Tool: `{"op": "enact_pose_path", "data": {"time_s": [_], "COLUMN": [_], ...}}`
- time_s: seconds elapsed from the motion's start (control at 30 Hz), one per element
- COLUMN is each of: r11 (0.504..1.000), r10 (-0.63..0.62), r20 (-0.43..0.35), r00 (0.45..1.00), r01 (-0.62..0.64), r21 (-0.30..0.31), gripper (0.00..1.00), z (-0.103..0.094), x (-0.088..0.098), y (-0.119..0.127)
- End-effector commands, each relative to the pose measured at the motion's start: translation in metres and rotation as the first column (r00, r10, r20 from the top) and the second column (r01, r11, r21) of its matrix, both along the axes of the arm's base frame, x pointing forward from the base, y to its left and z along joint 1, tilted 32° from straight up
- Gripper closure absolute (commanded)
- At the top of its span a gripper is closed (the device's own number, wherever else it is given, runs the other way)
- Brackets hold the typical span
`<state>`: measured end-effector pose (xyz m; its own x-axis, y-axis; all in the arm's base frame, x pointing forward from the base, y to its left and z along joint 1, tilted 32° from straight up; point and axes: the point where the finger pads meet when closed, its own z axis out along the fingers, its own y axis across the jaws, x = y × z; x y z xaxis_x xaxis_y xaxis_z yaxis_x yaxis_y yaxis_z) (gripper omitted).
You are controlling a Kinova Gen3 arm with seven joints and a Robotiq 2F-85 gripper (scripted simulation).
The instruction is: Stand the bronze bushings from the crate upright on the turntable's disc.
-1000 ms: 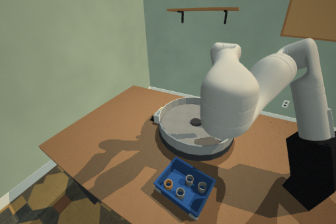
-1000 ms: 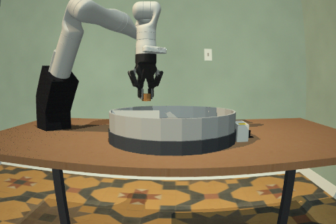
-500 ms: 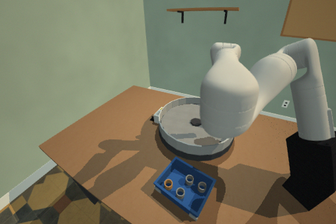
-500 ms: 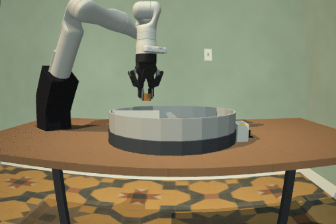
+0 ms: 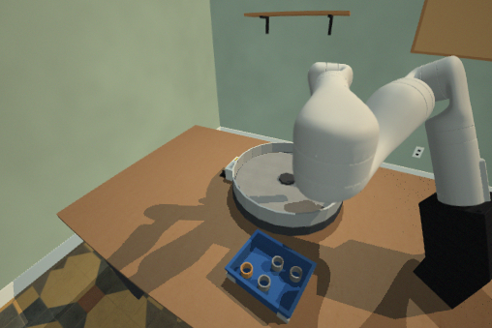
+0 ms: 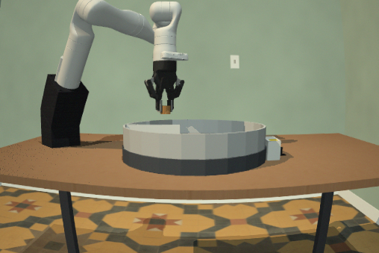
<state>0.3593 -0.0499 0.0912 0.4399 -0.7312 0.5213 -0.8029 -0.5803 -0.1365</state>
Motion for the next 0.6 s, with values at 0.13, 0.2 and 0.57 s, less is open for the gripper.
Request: {"op": "enact_pose_path", "data": {"time_s": [0.13, 0.2, 0.57], "r11": [1.000, 1.000, 1.000], "r10": [0.004, 0.004, -0.003], "r20": [0.008, 0.008, 0.007], "r00": [1.000, 1.000, 1.000], "r01": [-0.004, -0.004, 0.003], "r21": [-0.002, -0.002, 0.008], "gripper": [1.00, 1.00, 1.00], "z": [0.002, 0.002, -0.019], "x": [0.003, 0.003, 0.012], "y": [0.000, 0.000, -0.007]}}
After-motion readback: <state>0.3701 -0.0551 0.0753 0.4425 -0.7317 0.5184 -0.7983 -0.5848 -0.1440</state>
